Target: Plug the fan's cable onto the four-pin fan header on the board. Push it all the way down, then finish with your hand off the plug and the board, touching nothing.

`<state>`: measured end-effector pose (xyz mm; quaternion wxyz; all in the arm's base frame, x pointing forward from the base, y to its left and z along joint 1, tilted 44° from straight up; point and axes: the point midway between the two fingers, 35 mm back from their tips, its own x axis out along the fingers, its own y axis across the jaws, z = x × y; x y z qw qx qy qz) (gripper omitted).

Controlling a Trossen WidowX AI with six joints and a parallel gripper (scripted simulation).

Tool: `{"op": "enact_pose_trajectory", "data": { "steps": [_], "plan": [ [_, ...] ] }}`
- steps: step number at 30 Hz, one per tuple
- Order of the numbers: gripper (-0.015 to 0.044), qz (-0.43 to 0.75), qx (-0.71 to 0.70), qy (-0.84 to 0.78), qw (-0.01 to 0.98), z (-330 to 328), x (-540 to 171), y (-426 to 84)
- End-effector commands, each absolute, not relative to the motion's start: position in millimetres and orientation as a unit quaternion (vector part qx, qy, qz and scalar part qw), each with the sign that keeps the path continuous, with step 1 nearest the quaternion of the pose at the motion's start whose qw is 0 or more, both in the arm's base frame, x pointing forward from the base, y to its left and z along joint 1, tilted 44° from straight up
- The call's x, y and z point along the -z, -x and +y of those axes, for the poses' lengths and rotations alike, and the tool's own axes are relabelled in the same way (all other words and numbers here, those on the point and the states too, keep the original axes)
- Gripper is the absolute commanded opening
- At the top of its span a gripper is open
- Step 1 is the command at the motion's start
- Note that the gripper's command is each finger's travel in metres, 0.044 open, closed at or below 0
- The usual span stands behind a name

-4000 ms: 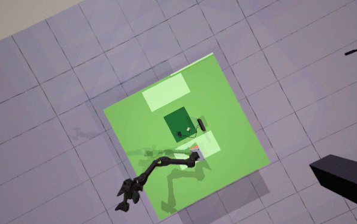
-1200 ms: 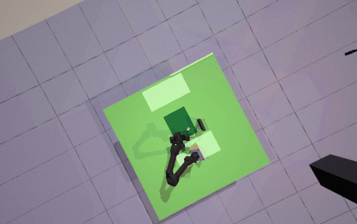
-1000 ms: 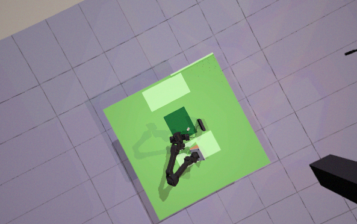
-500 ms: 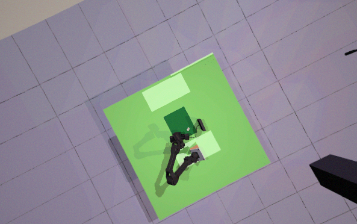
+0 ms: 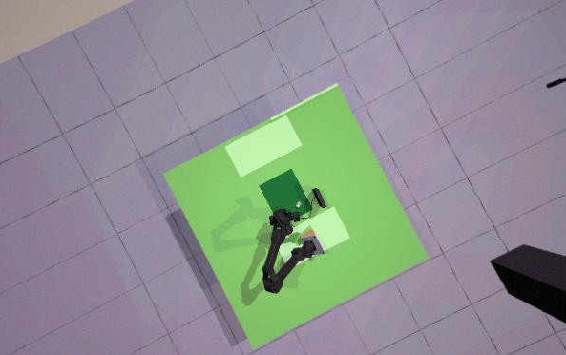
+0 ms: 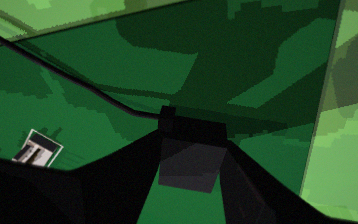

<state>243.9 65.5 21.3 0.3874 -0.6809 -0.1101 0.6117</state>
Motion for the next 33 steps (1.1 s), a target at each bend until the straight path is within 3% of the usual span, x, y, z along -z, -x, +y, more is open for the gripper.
{"op": "enact_pose_trajectory", "data": {
  "steps": [1, 7, 33],
  "plan": [
    [0.0052, -0.111, -0.611, 0.681, 0.387, 65.4, -21.6, -243.9],
    [0.0000, -0.111, -0.612, 0.681, 0.387, 65.1, -21.9, -244.0],
    [0.0000, -0.105, -0.614, 0.679, 0.388, 15.9, -70.3, -243.4]
  ]
}}
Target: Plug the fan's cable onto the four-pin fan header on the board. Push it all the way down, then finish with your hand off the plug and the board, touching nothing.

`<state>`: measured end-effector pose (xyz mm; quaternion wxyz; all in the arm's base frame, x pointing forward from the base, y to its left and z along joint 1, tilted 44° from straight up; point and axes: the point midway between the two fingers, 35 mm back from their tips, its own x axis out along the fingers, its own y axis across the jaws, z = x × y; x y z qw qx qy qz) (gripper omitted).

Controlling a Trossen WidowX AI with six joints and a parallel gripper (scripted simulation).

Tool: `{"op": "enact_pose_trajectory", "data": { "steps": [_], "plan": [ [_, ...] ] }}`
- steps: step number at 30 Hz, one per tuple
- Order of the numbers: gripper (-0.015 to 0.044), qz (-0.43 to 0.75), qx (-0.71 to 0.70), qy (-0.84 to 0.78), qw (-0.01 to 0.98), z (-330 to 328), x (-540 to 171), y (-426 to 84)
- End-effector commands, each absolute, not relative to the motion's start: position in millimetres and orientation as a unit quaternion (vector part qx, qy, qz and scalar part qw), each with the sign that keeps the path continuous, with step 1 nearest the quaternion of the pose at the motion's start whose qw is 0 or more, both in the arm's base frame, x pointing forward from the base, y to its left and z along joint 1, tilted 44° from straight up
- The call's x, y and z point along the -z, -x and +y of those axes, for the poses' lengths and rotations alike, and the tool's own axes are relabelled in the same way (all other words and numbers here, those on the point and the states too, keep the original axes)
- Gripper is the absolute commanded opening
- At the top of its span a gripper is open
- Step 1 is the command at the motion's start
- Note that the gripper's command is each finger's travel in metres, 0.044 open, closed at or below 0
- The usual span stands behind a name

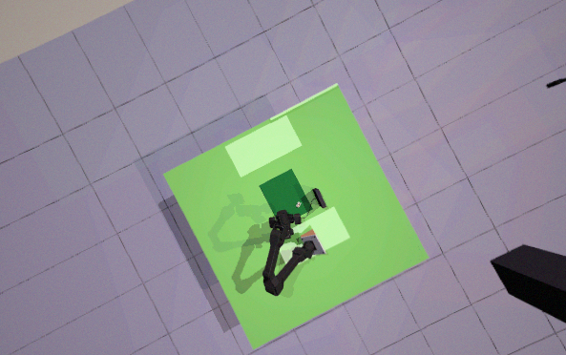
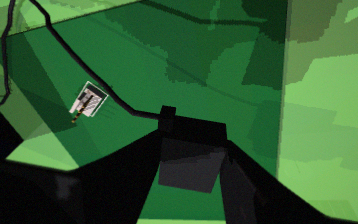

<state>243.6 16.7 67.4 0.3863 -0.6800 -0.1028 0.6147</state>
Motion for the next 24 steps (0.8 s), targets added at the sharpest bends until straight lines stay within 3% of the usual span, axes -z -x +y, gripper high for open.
{"op": "enact_pose_trajectory", "data": {
  "steps": [1, 24],
  "plan": [
    [0.0000, -0.100, -0.615, 0.676, 0.394, 15.8, -70.3, -243.5],
    [0.0000, 0.145, -0.627, 0.459, 0.613, 14.0, -69.2, -246.5]
  ]
}}
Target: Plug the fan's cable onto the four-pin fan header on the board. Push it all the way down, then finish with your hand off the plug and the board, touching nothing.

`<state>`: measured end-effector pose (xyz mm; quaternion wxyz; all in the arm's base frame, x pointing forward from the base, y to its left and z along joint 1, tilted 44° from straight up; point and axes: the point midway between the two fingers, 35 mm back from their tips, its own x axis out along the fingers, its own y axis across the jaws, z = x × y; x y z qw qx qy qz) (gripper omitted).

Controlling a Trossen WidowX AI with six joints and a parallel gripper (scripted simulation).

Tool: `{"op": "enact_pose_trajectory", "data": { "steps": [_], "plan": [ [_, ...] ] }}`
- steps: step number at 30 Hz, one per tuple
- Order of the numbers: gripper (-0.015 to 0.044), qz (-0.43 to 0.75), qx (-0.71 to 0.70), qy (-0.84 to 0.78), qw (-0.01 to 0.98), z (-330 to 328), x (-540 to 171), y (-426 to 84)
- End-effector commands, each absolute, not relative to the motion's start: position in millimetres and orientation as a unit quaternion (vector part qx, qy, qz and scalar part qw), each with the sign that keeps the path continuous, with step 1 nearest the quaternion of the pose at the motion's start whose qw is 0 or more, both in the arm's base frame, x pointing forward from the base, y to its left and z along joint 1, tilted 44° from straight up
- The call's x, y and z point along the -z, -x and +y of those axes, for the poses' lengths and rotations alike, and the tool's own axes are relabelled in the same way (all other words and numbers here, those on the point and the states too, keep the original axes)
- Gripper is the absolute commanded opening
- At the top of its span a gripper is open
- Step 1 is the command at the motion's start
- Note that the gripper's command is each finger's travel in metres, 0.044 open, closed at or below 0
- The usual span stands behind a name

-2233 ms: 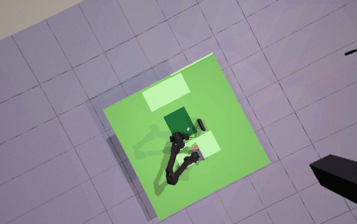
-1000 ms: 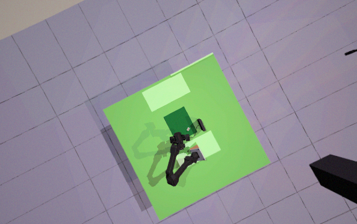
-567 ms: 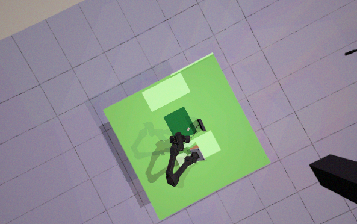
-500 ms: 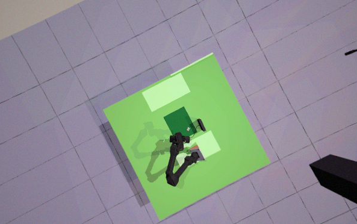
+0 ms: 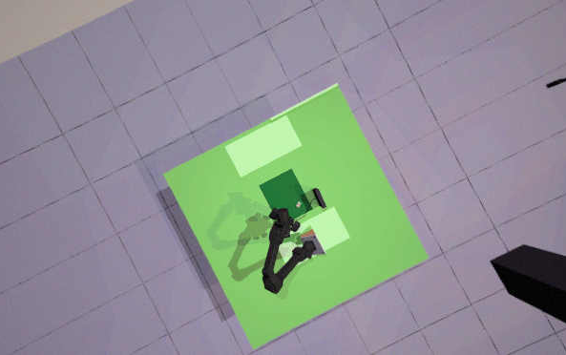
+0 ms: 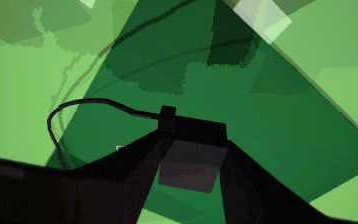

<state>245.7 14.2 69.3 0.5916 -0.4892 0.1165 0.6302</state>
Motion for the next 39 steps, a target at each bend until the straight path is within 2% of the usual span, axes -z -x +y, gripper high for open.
{"op": "enact_pose_trajectory", "data": {
  "steps": [1, 20, 39],
  "plan": [
    [0.0000, 0.155, -0.625, 0.447, 0.620, 14.0, -69.2, -246.6],
    [0.0000, 0.354, -0.558, 0.215, 0.719, 12.5, -68.1, -249.1],
    [0.0000, 0.524, -0.428, -0.033, 0.736, 10.9, -67.0, -251.7]
  ]
}}
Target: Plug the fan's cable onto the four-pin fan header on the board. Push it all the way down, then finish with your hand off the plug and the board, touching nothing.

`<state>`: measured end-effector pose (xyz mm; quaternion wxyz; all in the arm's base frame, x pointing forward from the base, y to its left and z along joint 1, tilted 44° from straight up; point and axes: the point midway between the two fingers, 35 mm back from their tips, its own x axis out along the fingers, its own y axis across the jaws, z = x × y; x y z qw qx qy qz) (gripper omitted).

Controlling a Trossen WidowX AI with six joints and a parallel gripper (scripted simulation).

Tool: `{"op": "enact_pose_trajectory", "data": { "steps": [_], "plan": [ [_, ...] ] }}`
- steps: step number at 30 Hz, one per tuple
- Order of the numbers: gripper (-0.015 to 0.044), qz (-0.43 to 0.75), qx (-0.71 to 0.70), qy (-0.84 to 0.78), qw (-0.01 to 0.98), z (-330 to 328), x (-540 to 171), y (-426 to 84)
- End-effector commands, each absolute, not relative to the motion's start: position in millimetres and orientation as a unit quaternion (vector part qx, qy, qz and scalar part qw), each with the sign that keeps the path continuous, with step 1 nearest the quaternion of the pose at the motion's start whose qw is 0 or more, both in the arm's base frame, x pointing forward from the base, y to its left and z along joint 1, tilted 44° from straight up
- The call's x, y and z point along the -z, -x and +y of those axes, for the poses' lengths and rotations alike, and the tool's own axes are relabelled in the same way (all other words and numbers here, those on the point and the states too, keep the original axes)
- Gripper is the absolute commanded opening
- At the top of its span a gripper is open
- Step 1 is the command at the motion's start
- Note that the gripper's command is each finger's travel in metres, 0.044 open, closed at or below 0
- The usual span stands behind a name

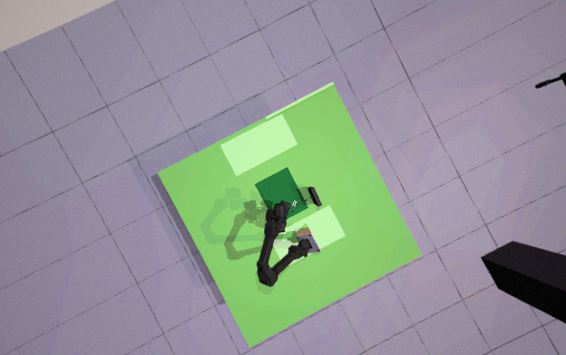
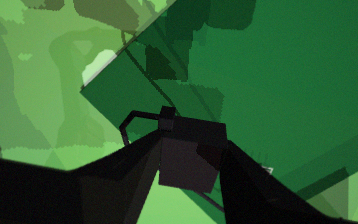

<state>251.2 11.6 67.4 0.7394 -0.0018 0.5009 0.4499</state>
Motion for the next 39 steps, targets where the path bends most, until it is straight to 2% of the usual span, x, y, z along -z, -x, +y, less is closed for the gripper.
{"op": "enact_pose_trajectory", "data": {
  "steps": [1, 19, 39],
  "plan": [
    [0.0000, 0.532, -0.419, -0.046, 0.734, 10.9, -66.9, -251.8],
    [0.0000, 0.646, -0.247, -0.269, 0.670, 9.4, -65.6, -254.2],
    [0.0000, 0.707, -0.022, -0.474, 0.525, 7.8, -64.1, -256.8]
  ]
}}
